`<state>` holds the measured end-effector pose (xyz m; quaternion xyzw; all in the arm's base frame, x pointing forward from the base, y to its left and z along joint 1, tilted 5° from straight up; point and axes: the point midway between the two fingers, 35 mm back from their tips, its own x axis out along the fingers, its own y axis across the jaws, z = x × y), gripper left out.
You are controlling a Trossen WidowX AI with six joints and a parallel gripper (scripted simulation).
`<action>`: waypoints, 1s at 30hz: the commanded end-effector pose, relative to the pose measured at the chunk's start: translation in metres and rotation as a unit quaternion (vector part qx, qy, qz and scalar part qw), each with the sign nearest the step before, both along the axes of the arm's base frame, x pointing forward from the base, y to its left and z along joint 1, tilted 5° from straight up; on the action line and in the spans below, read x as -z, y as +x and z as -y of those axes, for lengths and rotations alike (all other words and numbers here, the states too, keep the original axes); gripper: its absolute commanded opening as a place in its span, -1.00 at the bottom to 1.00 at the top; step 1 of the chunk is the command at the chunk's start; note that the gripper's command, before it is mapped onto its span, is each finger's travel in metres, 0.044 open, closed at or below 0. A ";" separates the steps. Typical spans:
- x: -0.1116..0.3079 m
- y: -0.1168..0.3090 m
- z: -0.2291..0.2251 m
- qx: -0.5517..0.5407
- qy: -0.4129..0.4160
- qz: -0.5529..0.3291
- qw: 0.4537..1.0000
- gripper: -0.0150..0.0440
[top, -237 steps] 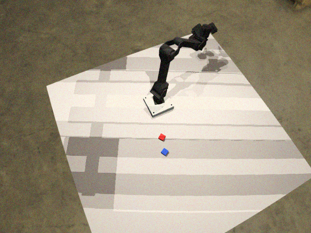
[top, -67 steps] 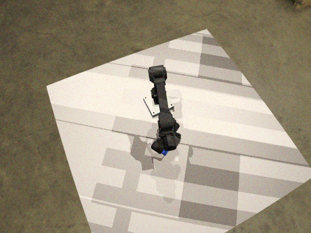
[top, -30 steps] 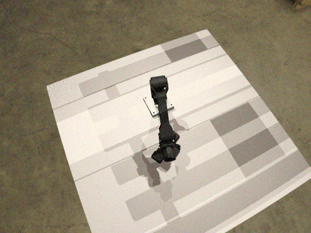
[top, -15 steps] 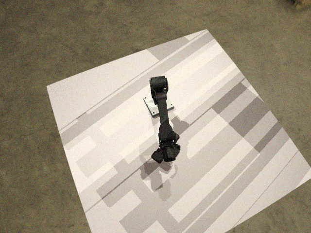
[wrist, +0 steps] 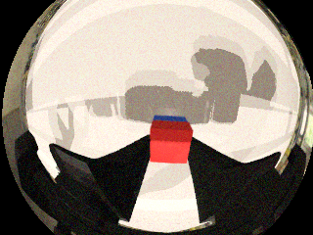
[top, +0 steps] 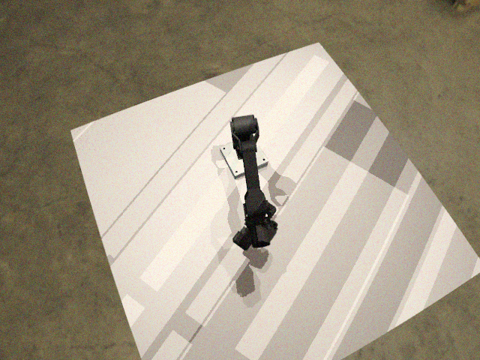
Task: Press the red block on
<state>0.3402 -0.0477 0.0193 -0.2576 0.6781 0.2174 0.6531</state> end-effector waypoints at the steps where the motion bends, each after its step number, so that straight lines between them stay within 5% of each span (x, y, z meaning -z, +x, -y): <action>1: 0.000 0.000 0.000 0.000 0.000 0.000 1.000 -0.49; 4: 0.000 0.000 0.000 0.000 0.000 0.000 1.000 -0.49; 13: 0.000 0.000 0.000 0.000 0.000 0.000 1.000 0.25; 20: -0.003 0.000 0.000 0.000 0.000 0.000 1.000 0.25; 30: -0.101 0.005 -0.007 -0.002 -0.001 -0.003 1.000 0.25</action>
